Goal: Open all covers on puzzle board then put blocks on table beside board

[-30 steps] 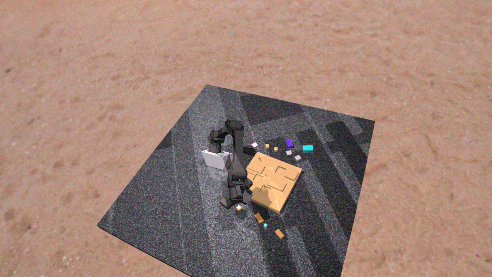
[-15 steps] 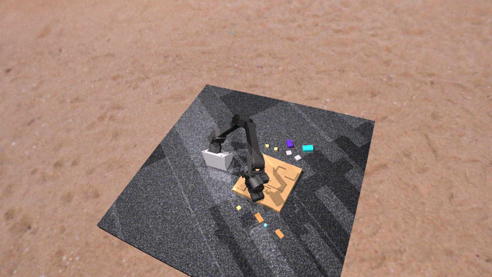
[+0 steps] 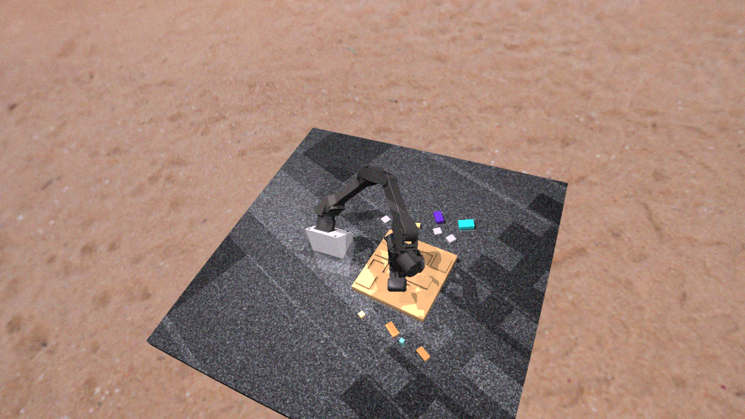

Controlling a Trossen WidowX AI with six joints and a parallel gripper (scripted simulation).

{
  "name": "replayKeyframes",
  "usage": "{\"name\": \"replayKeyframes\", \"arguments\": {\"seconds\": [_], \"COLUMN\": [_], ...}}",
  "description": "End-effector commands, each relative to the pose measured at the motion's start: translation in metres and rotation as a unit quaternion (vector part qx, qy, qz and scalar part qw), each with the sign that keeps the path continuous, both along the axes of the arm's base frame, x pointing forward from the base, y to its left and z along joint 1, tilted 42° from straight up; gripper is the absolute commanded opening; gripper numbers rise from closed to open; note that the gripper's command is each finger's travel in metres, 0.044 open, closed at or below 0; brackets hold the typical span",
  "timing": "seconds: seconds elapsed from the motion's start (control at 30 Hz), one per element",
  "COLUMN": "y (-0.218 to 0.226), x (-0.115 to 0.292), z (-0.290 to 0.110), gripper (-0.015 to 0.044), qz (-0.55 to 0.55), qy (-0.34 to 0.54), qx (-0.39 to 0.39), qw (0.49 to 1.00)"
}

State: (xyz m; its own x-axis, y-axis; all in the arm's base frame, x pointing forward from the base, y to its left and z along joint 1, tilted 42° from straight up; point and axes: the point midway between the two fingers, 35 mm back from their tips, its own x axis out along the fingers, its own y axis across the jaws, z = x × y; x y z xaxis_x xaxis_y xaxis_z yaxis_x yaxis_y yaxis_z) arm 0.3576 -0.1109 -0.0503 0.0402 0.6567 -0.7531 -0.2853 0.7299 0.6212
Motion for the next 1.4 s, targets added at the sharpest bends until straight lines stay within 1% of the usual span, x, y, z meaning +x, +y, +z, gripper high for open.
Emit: {"name": "replayKeyframes", "arguments": {"seconds": [0.0, 0.1, 0.17, 0.23, 0.33, 0.47, 0.53, 0.63, 0.7, 1.1, 1.37], "y": [0.004, 0.004, 0.005, 0.005, 0.005, 0.006, 0.006, 0.007, 0.007, 0.008, 0.029], "x": [-0.001, -0.001, -0.001, -0.001, -0.002, -0.002, -0.002, -0.002, -0.002, -0.002, -0.001], "z": [0.002, 0.002, 0.002, 0.002, 0.003, 0.003, 0.003, 0.004, 0.004, 0.002, -0.022], "gripper": [0.0000, 0.0000, 0.0000, 0.0000, 0.0000, 0.0000, 0.0000, 0.0000, 0.0000, 0.0000, 0.0000], "qz": [-0.025, -0.025, -0.001, 0.066, 0.176, 0.315, 0.380, 0.471, 0.508, 0.512, 0.512], "qy": [0.024, 0.024, 0.002, -0.057, -0.153, -0.276, -0.333, -0.413, -0.446, -0.450, -0.450], "qx": [0.006, 0.006, 0.005, 0.001, -0.005, -0.012, -0.016, -0.021, -0.023, -0.023, -0.023], "qw": [0.999, 0.999, 1.000, 0.996, 0.972, 0.908, 0.863, 0.779, 0.737, 0.731, 0.731]}}
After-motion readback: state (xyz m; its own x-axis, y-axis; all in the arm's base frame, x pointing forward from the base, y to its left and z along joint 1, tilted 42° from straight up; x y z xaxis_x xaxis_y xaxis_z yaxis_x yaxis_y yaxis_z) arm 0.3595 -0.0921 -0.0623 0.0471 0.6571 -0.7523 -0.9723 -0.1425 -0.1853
